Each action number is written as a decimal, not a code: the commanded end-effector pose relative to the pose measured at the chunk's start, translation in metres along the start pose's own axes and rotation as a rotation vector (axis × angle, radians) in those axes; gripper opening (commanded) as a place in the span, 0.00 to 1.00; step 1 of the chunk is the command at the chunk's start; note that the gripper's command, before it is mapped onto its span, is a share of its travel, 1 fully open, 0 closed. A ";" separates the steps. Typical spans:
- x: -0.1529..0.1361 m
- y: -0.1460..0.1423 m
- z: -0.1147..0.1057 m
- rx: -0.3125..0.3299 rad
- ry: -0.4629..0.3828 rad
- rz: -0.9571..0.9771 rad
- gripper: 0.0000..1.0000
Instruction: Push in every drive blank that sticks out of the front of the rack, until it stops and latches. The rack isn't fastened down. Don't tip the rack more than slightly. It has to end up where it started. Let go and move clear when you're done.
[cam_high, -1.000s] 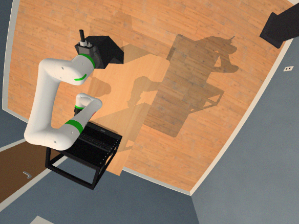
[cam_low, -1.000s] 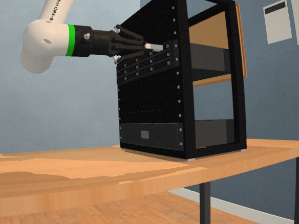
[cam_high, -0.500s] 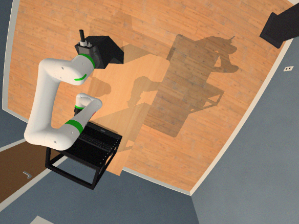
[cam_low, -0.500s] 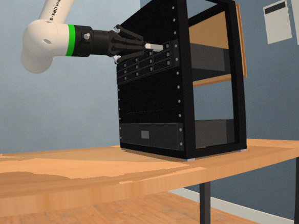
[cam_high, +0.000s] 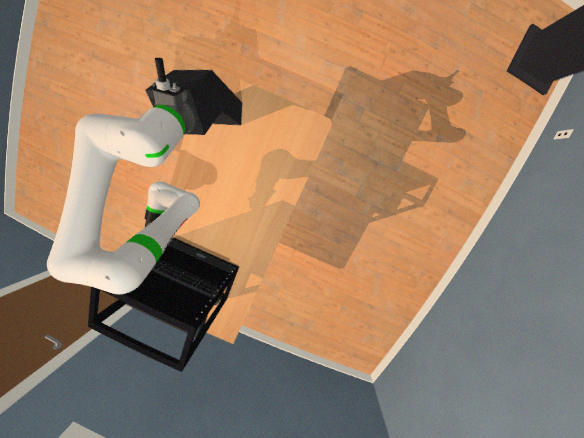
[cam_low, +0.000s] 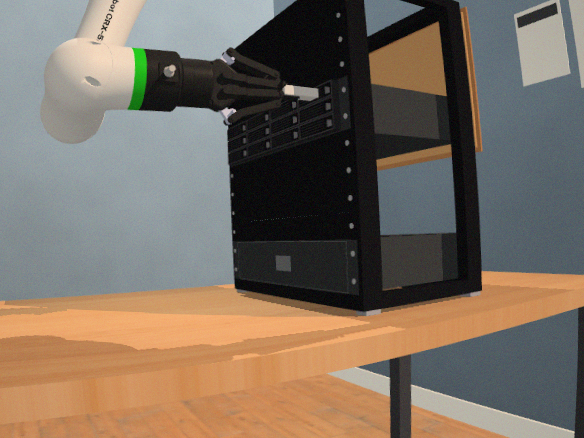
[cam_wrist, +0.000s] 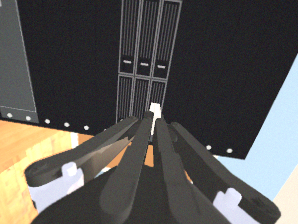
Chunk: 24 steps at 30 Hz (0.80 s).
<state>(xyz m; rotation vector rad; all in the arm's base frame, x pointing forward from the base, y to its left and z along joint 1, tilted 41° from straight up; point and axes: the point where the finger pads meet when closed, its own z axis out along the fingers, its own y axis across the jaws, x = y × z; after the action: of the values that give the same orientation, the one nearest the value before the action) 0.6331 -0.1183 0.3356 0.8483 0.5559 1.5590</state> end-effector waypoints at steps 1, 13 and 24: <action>0.000 0.001 0.000 -0.001 0.000 0.000 0.10; 0.000 0.001 0.000 -0.001 0.000 0.000 0.10; 0.000 0.001 -0.016 -0.001 0.000 0.000 0.10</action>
<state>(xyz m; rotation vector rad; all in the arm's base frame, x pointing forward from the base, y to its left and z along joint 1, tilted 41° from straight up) 0.6258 -0.1171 0.3299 0.8479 0.5557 1.5592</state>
